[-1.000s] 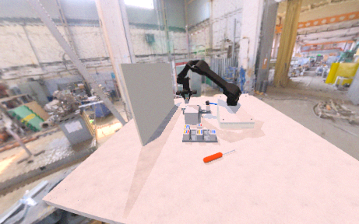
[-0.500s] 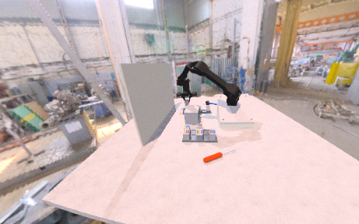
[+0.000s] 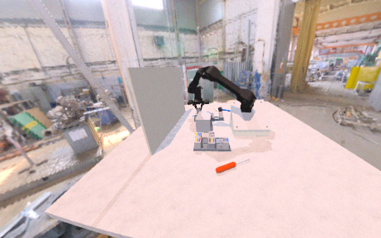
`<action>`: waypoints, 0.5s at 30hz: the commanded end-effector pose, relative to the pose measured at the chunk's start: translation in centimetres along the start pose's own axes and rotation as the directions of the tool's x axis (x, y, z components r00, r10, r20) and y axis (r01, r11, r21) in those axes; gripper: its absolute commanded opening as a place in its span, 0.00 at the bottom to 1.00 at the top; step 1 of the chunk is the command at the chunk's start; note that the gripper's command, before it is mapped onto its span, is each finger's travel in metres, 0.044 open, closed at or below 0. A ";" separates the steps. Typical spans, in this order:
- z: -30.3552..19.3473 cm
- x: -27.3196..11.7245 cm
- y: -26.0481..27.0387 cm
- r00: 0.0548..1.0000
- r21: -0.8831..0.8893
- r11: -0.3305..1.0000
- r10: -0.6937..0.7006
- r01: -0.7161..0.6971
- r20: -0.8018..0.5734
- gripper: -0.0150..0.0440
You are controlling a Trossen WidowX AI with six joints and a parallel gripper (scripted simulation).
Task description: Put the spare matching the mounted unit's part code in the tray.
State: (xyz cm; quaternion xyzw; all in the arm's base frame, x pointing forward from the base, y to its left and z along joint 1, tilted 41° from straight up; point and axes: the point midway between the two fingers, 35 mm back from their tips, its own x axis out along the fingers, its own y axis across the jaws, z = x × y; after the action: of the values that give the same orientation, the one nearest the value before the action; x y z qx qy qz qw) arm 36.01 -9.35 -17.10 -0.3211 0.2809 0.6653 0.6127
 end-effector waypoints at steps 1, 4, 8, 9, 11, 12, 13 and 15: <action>0.1 0.6 0.1 1.000 0.005 1.000 0.001 -0.001 0.005 0.25; 0.1 0.9 0.2 1.000 0.005 1.000 0.001 -0.001 0.006 0.25; 0.2 1.4 0.2 1.000 0.005 1.000 0.001 -0.001 0.006 0.25; 0.2 1.5 0.2 1.000 0.005 1.000 0.001 -0.001 0.006 0.25; 0.2 1.7 0.3 1.000 0.005 1.000 0.001 -0.001 0.006 0.25; 0.2 1.8 0.3 1.000 0.005 1.000 0.001 -0.001 0.007 0.25; 0.2 2.0 0.3 1.000 0.005 1.000 0.001 -0.001 0.007 0.25; 0.3 2.2 0.3 1.000 0.005 1.000 0.001 -0.001 0.007 0.25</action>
State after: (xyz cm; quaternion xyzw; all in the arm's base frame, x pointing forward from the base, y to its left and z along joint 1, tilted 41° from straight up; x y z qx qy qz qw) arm 35.72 -8.13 -18.36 -0.3205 0.2802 0.6657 0.6129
